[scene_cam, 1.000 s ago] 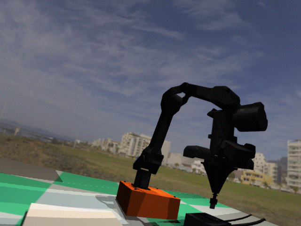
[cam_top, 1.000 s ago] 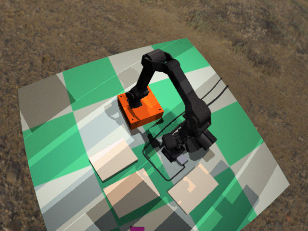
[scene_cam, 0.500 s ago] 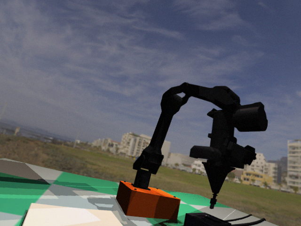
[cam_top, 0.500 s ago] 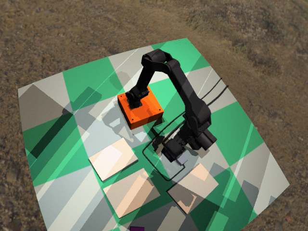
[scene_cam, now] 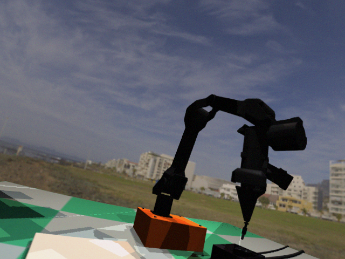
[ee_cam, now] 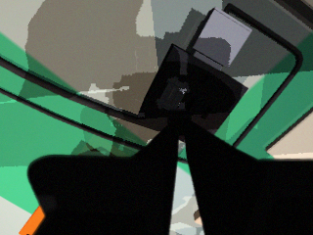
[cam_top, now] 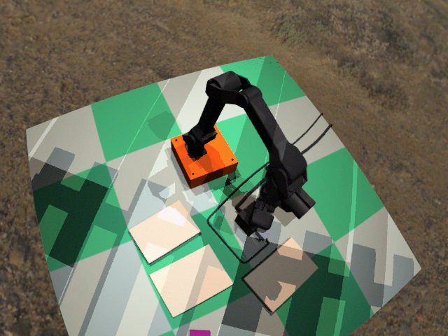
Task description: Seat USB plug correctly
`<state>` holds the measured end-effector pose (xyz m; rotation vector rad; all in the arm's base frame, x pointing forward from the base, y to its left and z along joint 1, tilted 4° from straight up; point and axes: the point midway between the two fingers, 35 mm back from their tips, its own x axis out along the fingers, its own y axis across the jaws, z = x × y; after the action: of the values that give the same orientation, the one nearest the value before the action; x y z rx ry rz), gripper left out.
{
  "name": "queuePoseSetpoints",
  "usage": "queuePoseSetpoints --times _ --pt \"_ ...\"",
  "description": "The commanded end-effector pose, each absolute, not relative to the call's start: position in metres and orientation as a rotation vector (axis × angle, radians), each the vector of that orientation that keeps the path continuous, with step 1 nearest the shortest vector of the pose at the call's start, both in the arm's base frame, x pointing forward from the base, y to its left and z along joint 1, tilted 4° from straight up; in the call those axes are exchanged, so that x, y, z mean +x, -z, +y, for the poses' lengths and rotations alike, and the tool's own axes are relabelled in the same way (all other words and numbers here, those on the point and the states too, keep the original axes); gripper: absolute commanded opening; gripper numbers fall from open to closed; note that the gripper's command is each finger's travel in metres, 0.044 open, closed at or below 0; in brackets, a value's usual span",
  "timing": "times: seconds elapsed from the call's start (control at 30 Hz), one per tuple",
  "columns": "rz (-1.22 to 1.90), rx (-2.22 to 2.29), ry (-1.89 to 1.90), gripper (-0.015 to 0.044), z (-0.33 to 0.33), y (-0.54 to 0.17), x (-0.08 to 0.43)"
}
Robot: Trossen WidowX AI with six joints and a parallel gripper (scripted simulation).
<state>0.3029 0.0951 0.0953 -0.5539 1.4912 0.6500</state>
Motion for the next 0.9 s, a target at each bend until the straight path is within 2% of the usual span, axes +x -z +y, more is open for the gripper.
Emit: queuePoseSetpoints --times 0.0,0.87 --pt "1.468 -0.623 -0.72 0.0 0.095 -0.0951 0.3026" --pt "1.206 -1.134 -1.233 0.0 0.095 -0.0951 0.3026"
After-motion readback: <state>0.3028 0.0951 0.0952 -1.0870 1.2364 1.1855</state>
